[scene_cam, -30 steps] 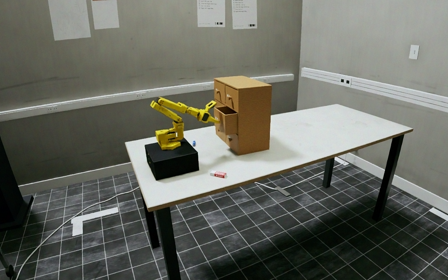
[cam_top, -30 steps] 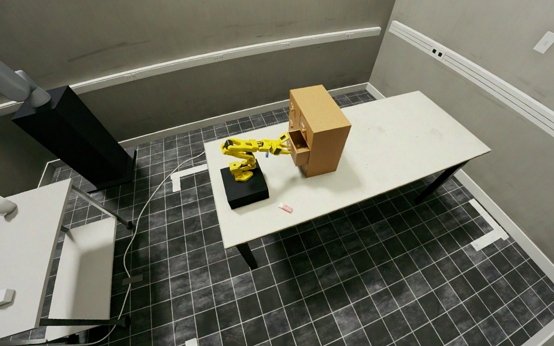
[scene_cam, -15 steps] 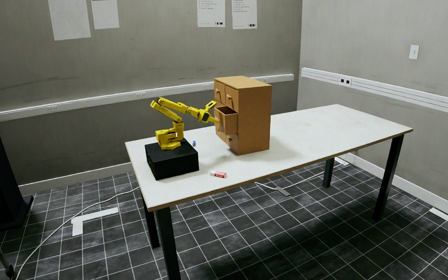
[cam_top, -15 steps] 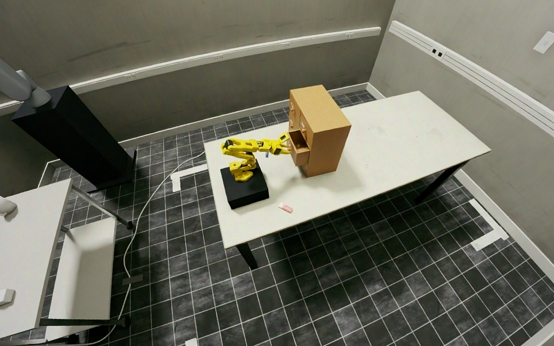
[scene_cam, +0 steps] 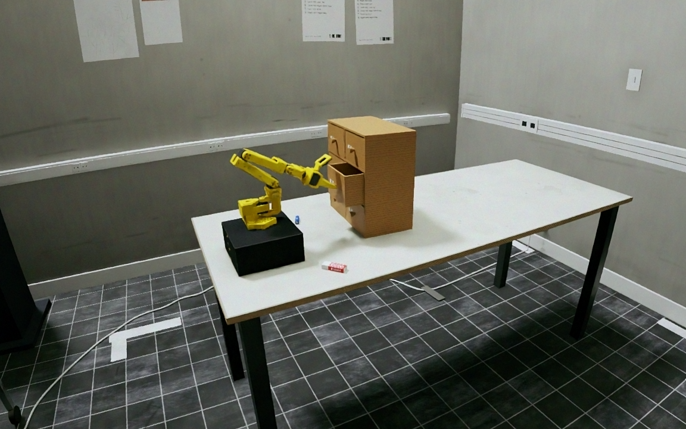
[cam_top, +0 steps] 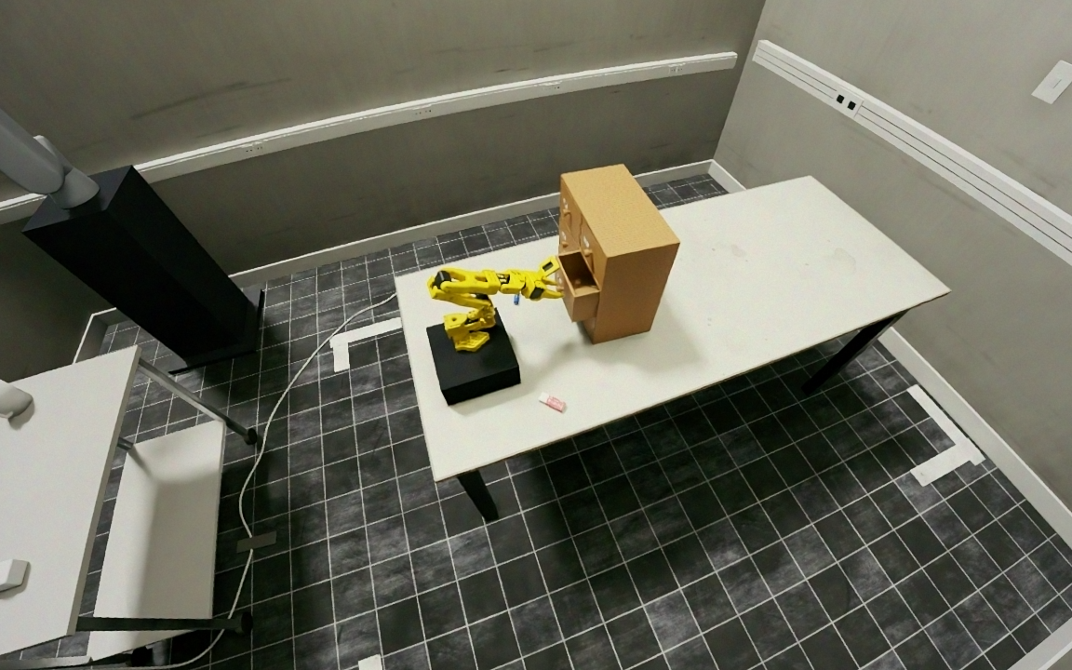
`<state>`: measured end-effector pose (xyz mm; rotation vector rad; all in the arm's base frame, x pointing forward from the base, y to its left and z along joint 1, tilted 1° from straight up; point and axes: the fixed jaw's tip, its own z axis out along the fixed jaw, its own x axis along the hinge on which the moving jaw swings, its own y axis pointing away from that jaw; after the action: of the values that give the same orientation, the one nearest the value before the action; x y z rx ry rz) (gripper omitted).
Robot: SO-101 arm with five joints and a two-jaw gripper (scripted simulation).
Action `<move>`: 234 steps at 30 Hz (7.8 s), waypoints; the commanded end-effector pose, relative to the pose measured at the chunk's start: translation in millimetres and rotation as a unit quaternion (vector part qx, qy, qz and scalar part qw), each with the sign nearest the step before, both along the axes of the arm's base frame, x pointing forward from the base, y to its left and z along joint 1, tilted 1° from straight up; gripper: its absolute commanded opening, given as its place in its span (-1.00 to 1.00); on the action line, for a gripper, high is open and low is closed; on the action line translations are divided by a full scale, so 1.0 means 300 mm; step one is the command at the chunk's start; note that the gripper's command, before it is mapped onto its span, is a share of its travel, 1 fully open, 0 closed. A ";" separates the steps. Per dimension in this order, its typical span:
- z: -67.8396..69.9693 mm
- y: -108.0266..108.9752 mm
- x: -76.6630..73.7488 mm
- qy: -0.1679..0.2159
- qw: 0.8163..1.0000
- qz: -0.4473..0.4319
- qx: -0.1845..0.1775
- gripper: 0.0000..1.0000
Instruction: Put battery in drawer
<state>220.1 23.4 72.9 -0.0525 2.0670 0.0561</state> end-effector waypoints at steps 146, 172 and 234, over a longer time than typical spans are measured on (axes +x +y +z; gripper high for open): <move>-0.006 -0.021 0.034 -0.002 1.000 -0.011 -0.008 -1.00; -0.004 -0.032 0.104 -0.002 1.000 -0.018 -0.010 -1.00; -0.006 -0.033 0.211 0.000 1.000 -0.021 -0.007 -1.00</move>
<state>283.1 13.7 70.9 -0.0178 2.0695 0.0151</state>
